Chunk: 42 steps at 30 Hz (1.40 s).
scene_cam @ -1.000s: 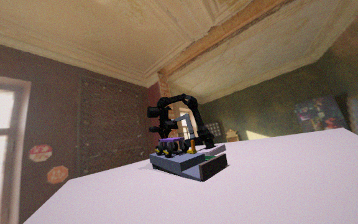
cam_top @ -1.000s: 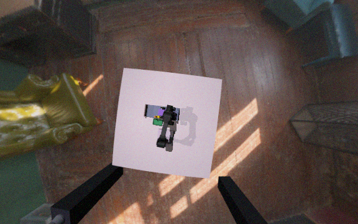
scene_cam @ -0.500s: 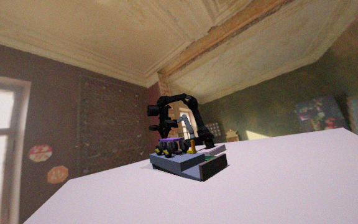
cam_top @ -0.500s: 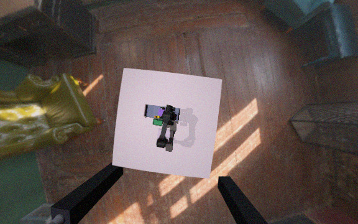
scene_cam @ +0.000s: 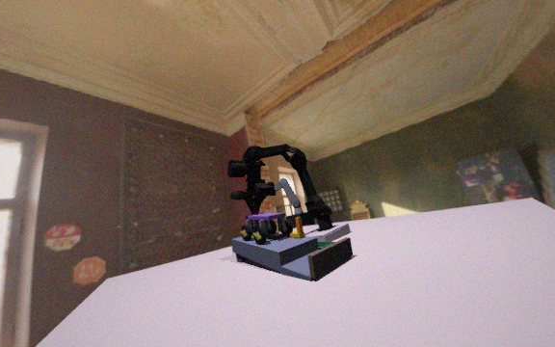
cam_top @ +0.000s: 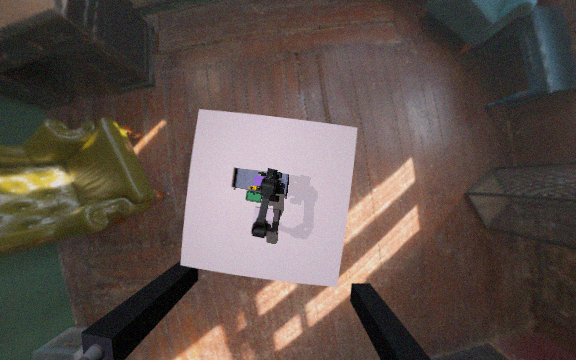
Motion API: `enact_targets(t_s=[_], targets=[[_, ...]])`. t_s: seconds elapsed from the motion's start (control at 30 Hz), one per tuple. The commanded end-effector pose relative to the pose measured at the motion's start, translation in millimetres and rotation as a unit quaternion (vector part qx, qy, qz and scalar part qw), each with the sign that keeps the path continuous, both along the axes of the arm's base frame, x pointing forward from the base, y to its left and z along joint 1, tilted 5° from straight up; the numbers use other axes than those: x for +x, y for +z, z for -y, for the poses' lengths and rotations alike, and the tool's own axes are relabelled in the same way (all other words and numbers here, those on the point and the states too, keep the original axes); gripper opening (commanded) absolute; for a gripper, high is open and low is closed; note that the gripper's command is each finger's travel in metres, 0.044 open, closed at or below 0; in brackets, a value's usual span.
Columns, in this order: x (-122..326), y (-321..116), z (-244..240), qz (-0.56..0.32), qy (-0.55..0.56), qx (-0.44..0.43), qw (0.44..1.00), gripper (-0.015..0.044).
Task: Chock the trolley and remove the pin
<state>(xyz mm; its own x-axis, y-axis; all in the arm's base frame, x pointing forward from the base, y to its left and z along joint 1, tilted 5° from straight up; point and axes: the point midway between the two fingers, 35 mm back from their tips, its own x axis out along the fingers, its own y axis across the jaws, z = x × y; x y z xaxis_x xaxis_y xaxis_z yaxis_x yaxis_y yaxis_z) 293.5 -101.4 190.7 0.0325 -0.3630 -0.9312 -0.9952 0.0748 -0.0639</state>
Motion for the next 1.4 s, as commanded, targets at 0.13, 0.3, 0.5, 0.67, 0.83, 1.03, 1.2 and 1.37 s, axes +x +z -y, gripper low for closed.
enact_targets(t_s=[0.13,0.3,0.5,0.67,0.83,1.03,1.2,1.37], targets=[[1,8,1,0.004,-0.002,-0.002,1.000,0.0000],[0,10,4,0.004,-0.002,-0.002,1.000,0.0000],[-1,12,15,0.004,-0.002,-0.003,1.000,0.0000],[-2,14,23,0.004,-0.002,-0.003,1.000,0.0000],[-2,17,30,0.004,-0.002,-0.004,1.000,0.0000],[-15,15,29,0.003,-0.002,-0.004,1.000,0.0000],[-31,11,28,0.003,-0.002,-0.004,1.000,0.0000],[-48,8,27,0.002,-0.002,-0.004,1.000,0.0000]])
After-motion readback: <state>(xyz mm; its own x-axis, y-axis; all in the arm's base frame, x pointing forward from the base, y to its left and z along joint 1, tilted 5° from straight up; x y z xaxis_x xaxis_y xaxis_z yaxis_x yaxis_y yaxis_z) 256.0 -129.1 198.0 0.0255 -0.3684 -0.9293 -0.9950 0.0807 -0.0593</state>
